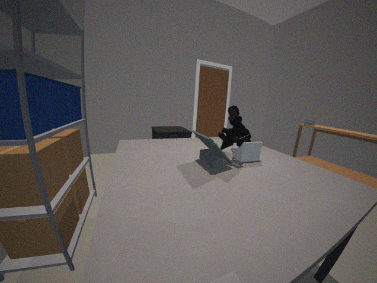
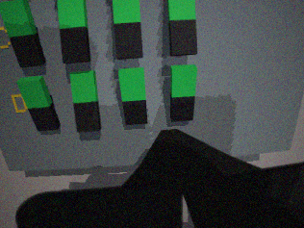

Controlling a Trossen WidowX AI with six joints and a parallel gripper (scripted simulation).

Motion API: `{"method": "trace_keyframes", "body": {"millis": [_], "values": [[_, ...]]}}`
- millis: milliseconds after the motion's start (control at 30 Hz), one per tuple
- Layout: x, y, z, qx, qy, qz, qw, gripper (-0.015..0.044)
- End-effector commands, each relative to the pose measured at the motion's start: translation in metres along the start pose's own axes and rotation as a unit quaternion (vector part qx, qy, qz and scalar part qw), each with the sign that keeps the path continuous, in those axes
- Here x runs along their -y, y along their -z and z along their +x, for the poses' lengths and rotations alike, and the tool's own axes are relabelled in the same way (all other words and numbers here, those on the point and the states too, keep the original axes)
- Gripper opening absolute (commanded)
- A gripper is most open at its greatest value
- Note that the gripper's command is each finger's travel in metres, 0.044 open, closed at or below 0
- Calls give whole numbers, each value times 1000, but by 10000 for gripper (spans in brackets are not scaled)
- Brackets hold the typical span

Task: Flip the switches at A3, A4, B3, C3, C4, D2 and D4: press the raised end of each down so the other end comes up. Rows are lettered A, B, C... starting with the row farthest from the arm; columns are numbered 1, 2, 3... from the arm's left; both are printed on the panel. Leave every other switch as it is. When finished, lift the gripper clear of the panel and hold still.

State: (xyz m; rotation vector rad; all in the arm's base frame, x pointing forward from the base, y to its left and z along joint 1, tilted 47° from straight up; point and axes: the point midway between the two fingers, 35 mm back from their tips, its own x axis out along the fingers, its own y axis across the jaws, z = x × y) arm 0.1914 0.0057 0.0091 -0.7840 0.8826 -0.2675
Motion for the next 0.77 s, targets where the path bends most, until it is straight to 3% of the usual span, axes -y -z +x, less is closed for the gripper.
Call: {"method": "trace_keyframes", "body": {"millis": [0,400,733], "values": [[3,-5,-35,3,5,7,1000,0],[7,-9,-48,7,12,5,1000,0],[-33,-75,-54,7,12,7,1000,0]]}}
